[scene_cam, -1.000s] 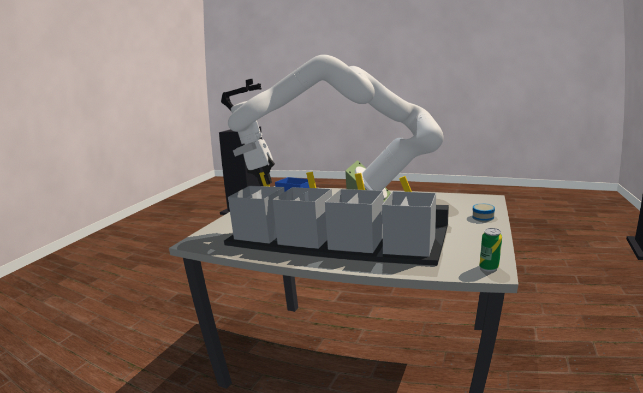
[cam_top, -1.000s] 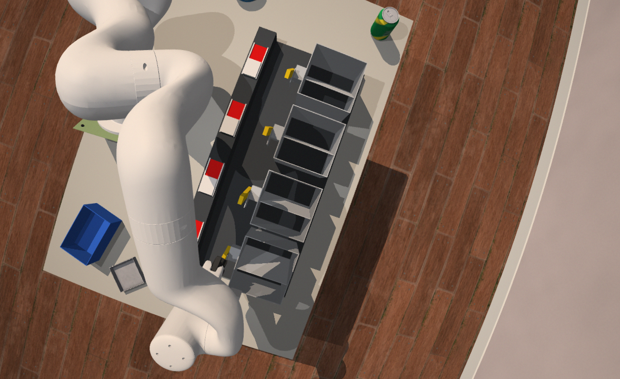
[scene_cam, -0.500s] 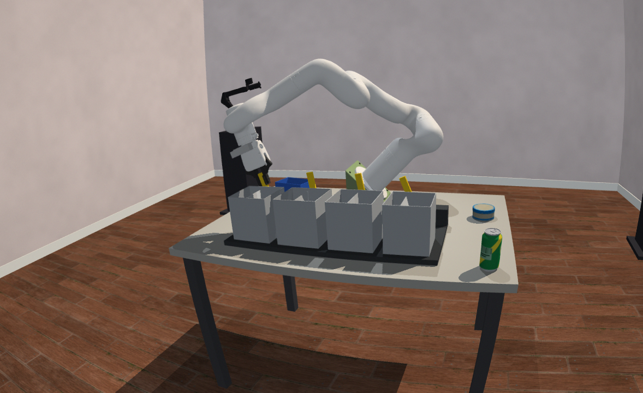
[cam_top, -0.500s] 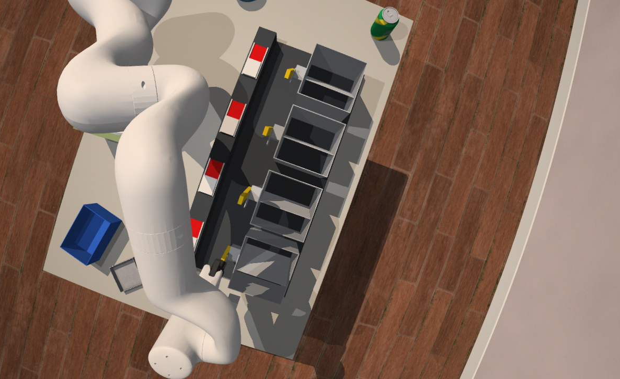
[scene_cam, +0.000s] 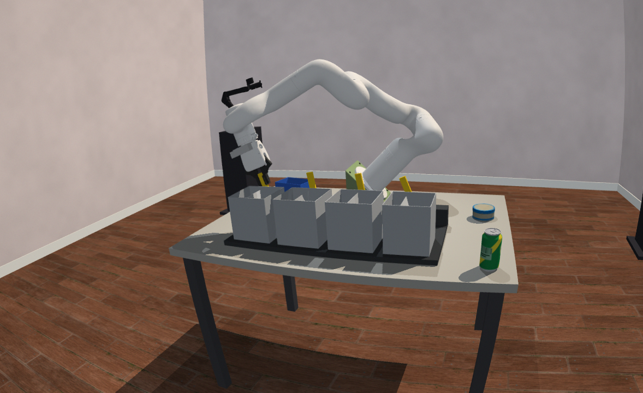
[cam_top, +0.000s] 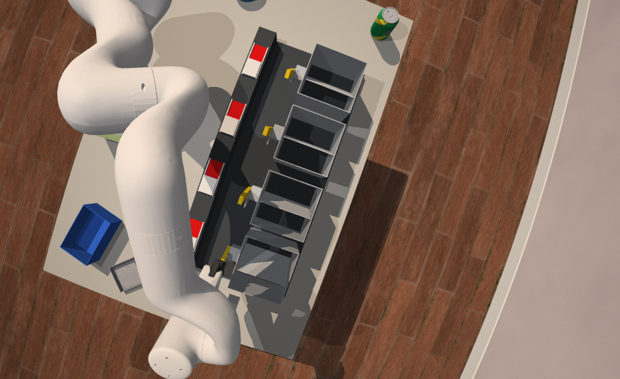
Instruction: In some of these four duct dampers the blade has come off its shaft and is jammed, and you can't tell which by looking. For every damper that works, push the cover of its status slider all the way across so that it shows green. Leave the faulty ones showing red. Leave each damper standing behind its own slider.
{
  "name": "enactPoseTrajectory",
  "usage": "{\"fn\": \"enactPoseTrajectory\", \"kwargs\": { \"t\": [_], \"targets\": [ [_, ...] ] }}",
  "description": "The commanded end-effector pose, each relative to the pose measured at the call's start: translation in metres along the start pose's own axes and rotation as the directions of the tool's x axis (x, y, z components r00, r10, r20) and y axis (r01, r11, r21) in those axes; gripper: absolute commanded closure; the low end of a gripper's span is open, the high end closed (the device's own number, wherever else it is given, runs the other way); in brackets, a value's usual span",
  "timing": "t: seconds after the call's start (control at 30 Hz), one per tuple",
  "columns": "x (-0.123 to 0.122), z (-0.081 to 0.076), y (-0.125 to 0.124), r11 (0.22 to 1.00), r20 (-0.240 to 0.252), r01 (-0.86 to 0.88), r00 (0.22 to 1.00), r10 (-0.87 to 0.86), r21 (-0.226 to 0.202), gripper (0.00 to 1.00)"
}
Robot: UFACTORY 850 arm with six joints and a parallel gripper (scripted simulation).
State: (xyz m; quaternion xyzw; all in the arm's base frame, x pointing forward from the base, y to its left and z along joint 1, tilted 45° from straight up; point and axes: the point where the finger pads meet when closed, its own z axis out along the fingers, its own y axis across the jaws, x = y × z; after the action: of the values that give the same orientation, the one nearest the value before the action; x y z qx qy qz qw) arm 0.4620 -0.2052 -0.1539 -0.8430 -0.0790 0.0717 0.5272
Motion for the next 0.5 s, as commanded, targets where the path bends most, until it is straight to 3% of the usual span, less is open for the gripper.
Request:
{"fn": "enactPoseTrajectory", "kwargs": {
  "t": [0.0, 0.1, 0.47],
  "targets": [
    [0.0006, -0.0014, -0.0001, 1.0, -0.001, 0.001, 1.0, -0.001, -0.002, 0.81],
    [0.0006, -0.0014, -0.0001, 1.0, -0.001, 0.001, 1.0, -0.001, -0.002, 0.81],
    [0.0006, -0.0014, -0.0001, 1.0, -0.001, 0.001, 1.0, -0.001, -0.002, 0.65]
  ]
}}
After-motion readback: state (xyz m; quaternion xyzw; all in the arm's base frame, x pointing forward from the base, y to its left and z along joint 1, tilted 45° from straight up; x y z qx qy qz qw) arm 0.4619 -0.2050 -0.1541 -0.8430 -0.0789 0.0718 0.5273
